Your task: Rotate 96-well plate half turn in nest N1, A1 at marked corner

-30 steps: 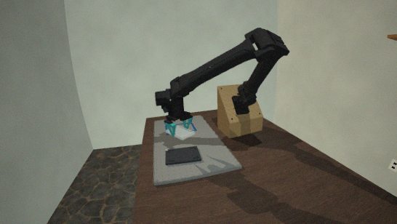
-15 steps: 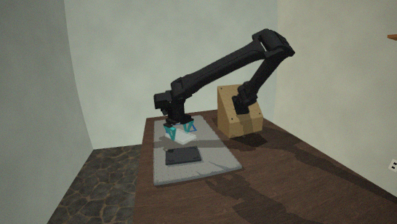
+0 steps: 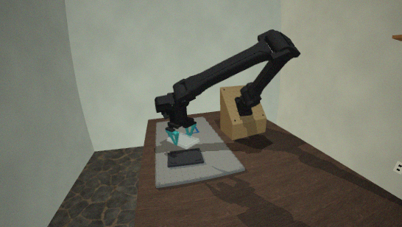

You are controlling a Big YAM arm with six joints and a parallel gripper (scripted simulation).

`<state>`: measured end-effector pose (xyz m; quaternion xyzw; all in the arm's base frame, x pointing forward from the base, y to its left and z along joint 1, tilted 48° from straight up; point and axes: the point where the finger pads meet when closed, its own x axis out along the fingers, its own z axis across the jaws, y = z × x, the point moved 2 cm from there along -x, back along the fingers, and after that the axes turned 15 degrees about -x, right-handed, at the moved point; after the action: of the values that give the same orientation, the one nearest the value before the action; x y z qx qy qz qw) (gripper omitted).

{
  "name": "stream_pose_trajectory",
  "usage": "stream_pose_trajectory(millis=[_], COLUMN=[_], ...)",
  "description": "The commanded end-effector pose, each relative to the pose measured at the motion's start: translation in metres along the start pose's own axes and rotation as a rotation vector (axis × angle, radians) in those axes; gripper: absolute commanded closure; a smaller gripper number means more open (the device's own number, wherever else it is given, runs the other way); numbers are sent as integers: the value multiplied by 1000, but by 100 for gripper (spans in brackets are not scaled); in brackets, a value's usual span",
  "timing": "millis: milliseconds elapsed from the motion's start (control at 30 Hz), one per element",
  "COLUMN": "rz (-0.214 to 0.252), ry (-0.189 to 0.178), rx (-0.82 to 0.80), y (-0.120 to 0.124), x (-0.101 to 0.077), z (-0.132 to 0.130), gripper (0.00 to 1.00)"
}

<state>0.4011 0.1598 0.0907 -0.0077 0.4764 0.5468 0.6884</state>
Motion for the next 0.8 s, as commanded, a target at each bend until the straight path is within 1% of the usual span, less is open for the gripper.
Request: stream_pose_trajectory(millis=[0, 33, 67, 233, 533, 600, 767], rz=[-8, -8, -22, -16, -16, -16, -18], ry=[-3, -3, -15, -8, -6, -6, -5], rx=[-77, -77, -130, -285, -578, -578, -748], y=[-6, -6, -2, -4, -6, -6, -6], x=[-6, -6, -13, -10, -10, -10, -10], z=[-4, -4, 2, -2, -5, -5, -3], gripper=[100, 100, 100, 100, 100, 100, 100])
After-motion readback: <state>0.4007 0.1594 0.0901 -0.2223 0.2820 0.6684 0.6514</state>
